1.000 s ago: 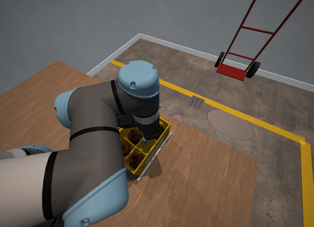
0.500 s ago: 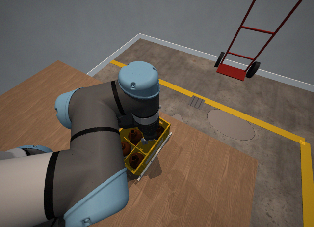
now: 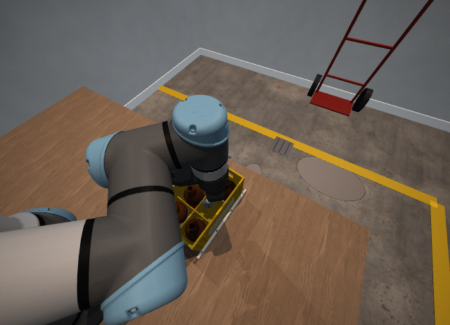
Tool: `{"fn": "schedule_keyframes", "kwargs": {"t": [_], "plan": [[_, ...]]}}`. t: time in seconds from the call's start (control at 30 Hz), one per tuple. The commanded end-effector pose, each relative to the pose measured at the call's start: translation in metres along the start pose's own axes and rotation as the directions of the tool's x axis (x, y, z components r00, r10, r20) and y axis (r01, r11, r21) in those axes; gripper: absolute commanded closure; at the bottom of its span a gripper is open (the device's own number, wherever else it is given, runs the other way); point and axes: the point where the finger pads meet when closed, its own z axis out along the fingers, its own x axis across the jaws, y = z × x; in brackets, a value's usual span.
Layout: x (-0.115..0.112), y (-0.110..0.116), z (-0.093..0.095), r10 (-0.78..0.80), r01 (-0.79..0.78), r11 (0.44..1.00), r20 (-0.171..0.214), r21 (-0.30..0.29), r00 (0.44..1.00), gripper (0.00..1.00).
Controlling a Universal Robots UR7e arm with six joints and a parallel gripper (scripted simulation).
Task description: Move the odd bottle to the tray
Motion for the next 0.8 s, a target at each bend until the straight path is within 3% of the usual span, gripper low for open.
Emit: {"fn": "schedule_keyframes", "kwargs": {"t": [0.0, 0.77], "plan": [[0.0, 0.0, 0.006, 0.0, 0.0, 1.0, 0.0, -0.001, 1.0, 0.0], [0.0, 0.001, 0.028, 0.0, 0.0, 1.0, 0.0, -0.001, 1.0, 0.0]]}}
